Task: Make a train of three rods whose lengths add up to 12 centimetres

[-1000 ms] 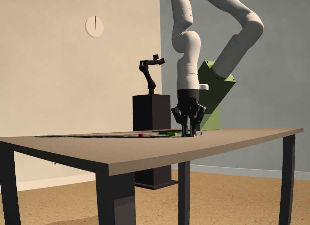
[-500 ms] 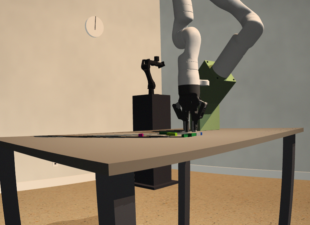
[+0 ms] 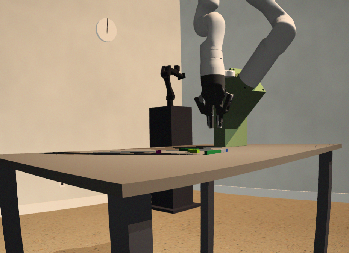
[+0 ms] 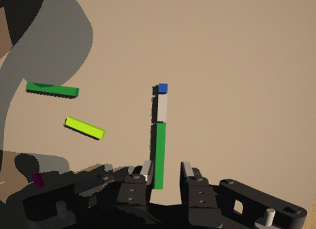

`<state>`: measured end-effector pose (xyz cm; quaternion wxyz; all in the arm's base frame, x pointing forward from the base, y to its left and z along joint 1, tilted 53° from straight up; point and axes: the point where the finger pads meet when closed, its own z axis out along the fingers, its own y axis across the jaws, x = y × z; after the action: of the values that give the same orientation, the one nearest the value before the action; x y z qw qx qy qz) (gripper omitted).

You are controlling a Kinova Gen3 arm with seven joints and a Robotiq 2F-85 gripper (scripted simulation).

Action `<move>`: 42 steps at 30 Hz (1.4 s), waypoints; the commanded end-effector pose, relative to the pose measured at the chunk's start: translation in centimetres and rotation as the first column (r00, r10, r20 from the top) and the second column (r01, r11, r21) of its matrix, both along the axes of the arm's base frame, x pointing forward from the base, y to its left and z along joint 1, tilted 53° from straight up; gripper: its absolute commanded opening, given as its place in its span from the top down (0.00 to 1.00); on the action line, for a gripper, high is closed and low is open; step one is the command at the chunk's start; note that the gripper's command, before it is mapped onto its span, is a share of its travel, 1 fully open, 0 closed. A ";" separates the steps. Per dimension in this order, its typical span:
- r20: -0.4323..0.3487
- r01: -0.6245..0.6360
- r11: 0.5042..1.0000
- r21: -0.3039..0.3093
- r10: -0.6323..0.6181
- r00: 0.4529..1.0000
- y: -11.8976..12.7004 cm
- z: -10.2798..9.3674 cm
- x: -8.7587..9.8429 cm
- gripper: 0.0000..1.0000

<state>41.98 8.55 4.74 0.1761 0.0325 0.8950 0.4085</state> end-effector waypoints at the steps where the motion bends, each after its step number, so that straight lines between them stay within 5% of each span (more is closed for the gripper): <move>1: 0.006 0.023 1.000 -0.009 -0.023 1.000 -1.4 0.3 0.2 0.76; 7: 0.006 0.023 1.000 -0.009 -0.023 1.000 -1.6 0.5 0.1 0.76; 8: 0.006 0.023 1.000 -0.009 -0.023 1.000 -1.6 0.5 0.1 0.00; 30: 0.006 0.023 1.000 -0.009 -0.023 1.000 -1.6 0.6 0.1 0.00; 42: 0.006 0.023 1.000 -0.009 -0.023 1.000 -4.1 2.7 -1.2 0.00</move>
<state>40.72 6.08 6.87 0.1755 0.0318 0.8951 0.4087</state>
